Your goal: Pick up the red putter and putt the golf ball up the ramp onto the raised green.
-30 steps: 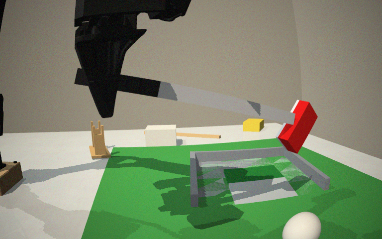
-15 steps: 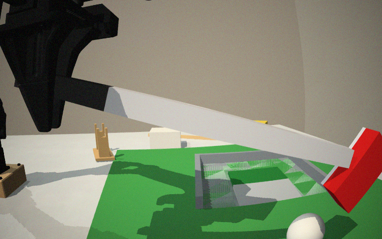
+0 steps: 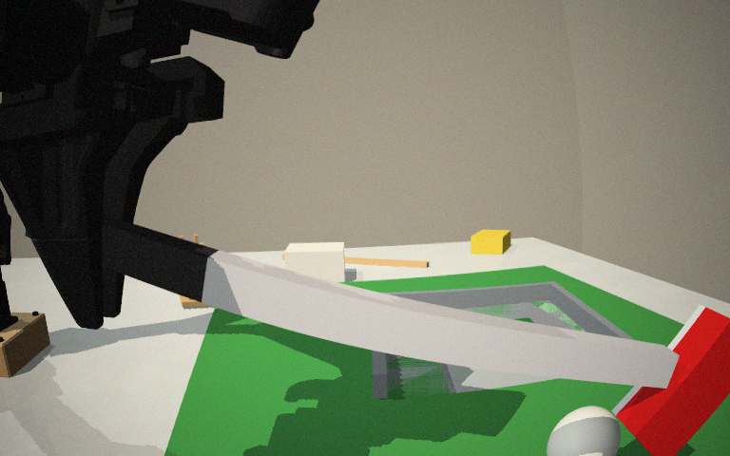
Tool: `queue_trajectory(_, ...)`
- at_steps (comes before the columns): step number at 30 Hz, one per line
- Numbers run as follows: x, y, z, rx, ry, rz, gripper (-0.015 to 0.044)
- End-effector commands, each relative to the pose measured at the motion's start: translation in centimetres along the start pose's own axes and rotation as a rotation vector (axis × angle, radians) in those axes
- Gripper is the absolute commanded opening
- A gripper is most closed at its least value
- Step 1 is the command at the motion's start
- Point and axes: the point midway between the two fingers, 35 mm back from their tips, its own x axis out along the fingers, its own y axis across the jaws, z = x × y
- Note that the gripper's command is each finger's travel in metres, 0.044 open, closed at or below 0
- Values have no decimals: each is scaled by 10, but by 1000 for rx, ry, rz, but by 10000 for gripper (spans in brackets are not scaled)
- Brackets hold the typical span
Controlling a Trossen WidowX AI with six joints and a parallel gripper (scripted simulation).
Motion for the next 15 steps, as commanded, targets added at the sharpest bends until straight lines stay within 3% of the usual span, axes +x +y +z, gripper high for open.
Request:
queue_trajectory(1, 11, 0, 0, 6, -1, -3, 0)
queue_trajectory(15, 28, 0, 0, 6, -1, -3, 0)
